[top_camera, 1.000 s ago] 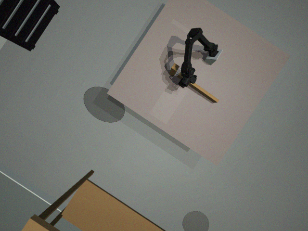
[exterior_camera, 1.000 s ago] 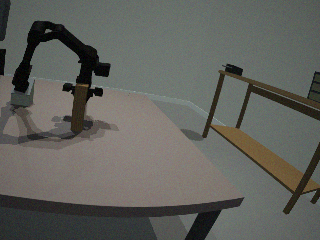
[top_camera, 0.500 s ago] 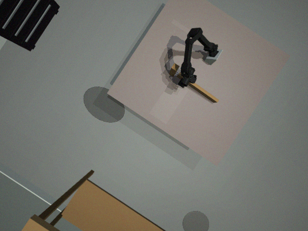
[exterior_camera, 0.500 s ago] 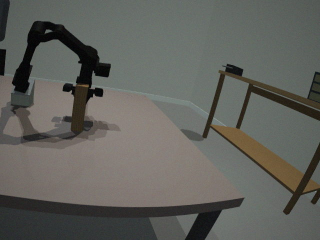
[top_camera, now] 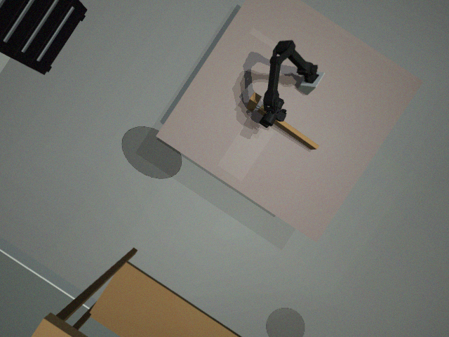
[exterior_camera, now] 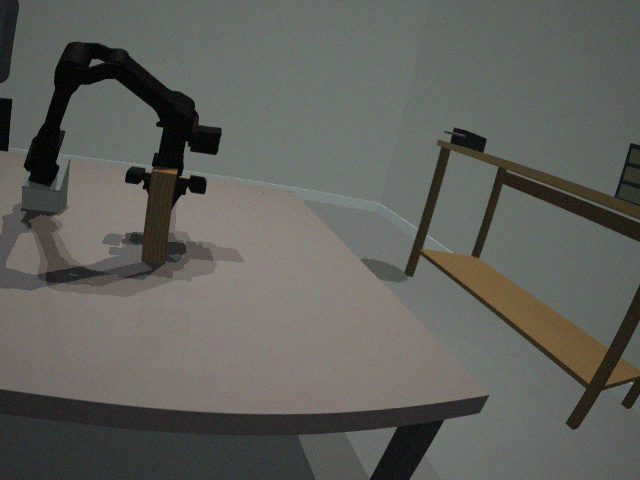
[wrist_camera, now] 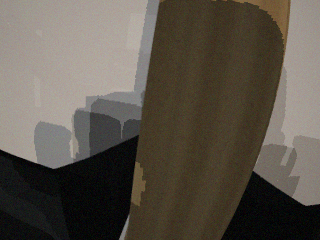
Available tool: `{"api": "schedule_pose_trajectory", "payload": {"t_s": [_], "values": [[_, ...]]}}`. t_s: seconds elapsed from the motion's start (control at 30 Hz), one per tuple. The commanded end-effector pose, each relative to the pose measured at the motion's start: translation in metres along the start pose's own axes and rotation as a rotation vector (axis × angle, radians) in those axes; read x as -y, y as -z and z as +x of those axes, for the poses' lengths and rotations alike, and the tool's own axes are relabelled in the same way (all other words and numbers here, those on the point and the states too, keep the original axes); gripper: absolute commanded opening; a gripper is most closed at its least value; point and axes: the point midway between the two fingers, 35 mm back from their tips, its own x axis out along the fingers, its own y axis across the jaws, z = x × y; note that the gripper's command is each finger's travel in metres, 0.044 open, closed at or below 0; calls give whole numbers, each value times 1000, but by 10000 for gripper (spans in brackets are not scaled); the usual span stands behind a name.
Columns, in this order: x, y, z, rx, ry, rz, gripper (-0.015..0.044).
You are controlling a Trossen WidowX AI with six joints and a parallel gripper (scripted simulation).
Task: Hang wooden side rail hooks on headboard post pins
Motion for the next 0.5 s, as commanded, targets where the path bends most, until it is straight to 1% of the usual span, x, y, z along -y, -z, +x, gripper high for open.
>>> {"api": "schedule_pose_trajectory", "payload": {"t_s": [0.0, 0.47], "values": [[1, 1, -2, 0, 6, -3, 0], [1, 2, -2, 0, 6, -3, 0]]}}
